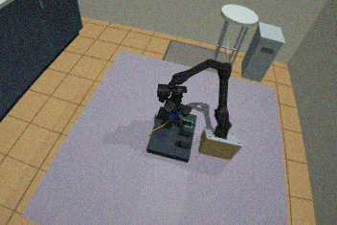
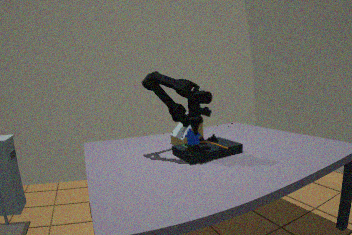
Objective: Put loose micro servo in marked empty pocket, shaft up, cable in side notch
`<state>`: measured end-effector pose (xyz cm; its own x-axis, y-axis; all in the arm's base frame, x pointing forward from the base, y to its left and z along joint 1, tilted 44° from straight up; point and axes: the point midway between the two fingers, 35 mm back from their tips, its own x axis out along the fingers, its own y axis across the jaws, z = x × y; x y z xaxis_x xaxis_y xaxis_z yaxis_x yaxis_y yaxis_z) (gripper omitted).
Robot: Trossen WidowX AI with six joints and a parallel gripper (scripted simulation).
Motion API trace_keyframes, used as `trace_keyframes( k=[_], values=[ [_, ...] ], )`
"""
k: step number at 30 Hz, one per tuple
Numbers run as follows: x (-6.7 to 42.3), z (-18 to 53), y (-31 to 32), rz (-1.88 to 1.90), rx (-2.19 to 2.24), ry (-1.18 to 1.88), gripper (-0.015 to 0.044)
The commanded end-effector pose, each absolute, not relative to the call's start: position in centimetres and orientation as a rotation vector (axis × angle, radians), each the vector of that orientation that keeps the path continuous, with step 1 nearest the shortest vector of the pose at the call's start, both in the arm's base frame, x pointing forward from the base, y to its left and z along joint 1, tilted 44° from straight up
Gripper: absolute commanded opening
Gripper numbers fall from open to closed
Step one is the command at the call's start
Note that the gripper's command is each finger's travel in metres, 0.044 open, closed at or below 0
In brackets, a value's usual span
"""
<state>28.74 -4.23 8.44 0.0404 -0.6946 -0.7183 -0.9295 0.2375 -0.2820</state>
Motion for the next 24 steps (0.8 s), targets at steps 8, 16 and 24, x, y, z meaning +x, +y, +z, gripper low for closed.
trace_keyframes(
  k=[8,16,24],
  values=[
    [28.78,8.58,-4.24,0.747,-1.801,1.706,0.0],
    [28.77,8.58,-4.24,1.026,-1.981,1.668,0.0],
    [28.77,8.58,-4.24,1.318,-2.148,1.597,0.0]
  ],
)
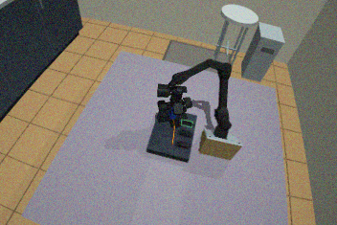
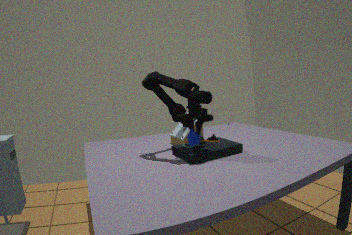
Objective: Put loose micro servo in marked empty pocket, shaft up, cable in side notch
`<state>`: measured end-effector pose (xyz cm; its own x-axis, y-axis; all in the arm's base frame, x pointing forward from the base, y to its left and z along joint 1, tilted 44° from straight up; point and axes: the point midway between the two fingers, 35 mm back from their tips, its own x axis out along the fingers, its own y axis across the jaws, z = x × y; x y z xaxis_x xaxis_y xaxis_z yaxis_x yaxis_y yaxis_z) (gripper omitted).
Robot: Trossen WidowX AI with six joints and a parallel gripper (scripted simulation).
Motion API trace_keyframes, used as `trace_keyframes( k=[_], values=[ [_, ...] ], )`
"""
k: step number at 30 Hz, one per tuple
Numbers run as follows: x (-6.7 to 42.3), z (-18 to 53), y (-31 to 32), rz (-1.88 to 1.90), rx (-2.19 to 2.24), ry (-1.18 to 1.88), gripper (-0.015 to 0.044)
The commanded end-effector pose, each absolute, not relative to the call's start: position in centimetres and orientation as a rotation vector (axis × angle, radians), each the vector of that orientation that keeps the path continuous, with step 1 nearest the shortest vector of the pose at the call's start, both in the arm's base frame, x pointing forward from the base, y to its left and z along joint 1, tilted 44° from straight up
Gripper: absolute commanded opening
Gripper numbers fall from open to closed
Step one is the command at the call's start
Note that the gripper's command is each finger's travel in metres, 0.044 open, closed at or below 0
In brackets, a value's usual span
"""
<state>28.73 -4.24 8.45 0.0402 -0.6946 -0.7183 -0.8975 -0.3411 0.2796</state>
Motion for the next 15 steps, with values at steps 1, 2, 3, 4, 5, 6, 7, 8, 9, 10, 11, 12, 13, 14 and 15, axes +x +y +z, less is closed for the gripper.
trace_keyframes(
  k=[1,2,3,4,5,6,7,8,9,10,11,12,13,14,15],
  values=[
    [28.77,8.58,-4.24,1.356,-2.168,1.586,0.0],
    [28.77,8.58,-4.24,1.394,-2.188,1.574,0.0],
    [28.77,8.58,-4.24,1.431,-2.207,1.562,0.0],
    [28.77,8.57,-4.24,1.47,-2.226,1.549,0.0],
    [28.77,8.57,-4.24,1.508,-2.244,1.535,0.0],
    [28.77,8.57,-4.24,1.546,-2.263,1.52,0.0],
    [28.77,8.57,-4.24,1.585,-2.281,1.505,0.0],
    [28.77,8.57,-4.24,1.624,-2.298,1.49,0.0],
    [28.77,8.57,-4.24,1.663,-2.315,1.473,0.0],
    [28.77,8.57,-4.24,1.702,-2.332,1.456,0.0],
    [28.77,8.57,-4.24,1.742,-2.349,1.439,0.0],
    [28.77,8.57,-4.24,1.781,-2.365,1.42,0.0],
    [28.77,8.57,-4.24,1.821,-2.381,1.401,0.0],
    [28.77,8.57,-4.24,1.861,-2.396,1.381,0.0],
    [28.77,8.57,-4.24,1.901,-2.411,1.361,0.0]
  ],
)
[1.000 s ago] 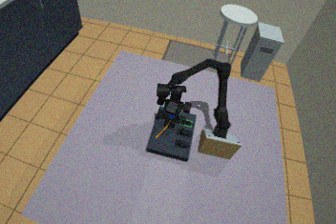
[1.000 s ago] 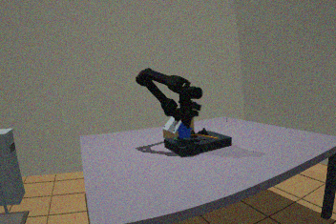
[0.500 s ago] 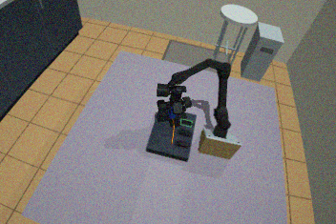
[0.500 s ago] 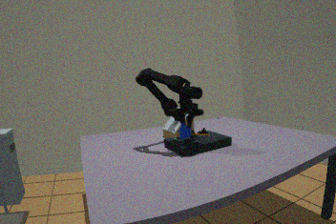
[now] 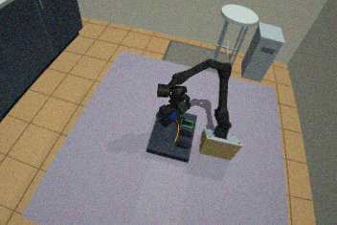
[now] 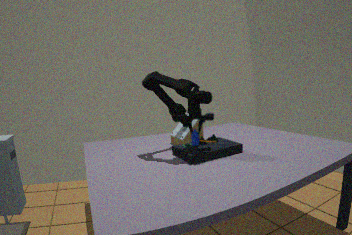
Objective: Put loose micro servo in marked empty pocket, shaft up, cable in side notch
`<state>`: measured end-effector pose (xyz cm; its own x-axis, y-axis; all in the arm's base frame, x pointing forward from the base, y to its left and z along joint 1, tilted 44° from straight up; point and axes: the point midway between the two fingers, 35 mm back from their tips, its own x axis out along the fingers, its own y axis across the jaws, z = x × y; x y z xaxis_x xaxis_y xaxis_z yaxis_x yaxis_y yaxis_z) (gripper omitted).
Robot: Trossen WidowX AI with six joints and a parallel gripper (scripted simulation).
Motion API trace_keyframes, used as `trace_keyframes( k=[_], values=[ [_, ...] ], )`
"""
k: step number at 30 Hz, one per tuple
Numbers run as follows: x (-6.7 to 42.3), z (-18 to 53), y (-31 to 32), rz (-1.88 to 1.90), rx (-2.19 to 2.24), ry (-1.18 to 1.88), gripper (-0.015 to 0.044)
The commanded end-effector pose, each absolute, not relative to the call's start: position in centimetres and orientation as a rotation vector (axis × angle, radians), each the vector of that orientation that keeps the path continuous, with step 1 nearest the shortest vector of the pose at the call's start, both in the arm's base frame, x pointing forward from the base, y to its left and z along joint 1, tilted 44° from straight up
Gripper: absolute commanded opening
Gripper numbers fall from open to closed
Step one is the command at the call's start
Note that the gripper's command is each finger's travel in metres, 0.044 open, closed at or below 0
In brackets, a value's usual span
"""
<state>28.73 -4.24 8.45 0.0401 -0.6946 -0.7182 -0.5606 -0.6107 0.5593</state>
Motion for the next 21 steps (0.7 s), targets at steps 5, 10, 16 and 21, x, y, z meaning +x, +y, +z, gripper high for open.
trace_keyframes(
  k=[5,10,16,21],
  values=[
    [28.77,8.57,-4.24,-1.692,1.994,-1.002,0.0],
    [28.77,8.57,-4.24,-1.716,1.883,-0.825,0.0],
    [28.77,8.57,-4.24,-1.726,1.803,-0.705,0.0],
    [28.77,8.57,-4.24,-1.726,1.803,-0.705,0.0]
  ],
)
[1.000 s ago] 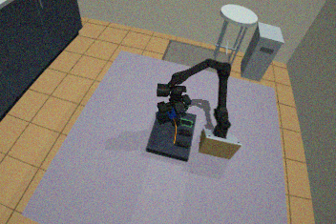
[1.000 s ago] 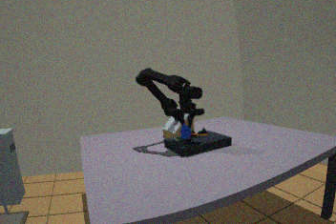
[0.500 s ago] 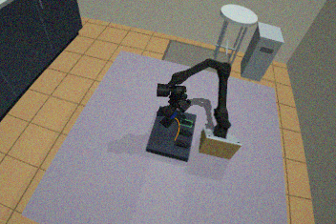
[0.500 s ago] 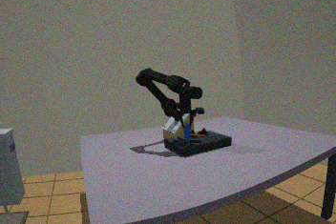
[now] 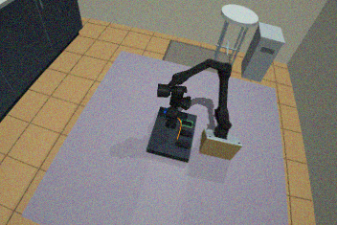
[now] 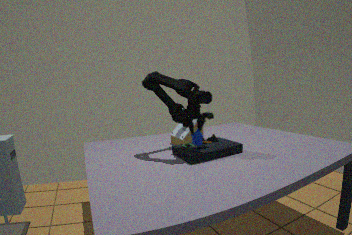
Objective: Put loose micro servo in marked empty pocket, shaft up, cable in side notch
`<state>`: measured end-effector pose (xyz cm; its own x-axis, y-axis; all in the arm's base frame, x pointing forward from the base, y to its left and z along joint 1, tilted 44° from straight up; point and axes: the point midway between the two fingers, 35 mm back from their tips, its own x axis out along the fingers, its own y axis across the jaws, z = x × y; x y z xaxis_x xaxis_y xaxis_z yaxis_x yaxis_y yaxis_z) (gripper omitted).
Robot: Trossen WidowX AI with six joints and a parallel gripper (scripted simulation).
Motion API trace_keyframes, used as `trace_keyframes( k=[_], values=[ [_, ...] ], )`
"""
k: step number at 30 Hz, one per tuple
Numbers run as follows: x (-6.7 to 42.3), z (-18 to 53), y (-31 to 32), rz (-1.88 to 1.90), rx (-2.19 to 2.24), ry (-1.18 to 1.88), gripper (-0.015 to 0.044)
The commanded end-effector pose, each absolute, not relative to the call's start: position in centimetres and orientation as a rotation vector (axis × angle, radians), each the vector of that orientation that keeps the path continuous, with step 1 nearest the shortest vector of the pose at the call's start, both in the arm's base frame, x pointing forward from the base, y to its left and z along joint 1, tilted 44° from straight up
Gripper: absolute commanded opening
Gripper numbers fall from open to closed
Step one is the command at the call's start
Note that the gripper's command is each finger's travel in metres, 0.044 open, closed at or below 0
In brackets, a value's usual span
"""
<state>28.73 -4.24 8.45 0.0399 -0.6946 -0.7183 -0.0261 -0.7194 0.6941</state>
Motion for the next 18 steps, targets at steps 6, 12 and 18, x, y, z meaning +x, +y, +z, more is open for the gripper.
trace_keyframes(
  k=[6,12,18],
  values=[
    [27.4,8.5,-4.3,-1.727,1.802,-0.704,0.0],
    [24.7,8.4,-4.3,-1.728,1.8,-0.703,0.0],
    [21.9,8.3,-4.4,-1.73,1.798,-0.703,0.0]
  ],
)
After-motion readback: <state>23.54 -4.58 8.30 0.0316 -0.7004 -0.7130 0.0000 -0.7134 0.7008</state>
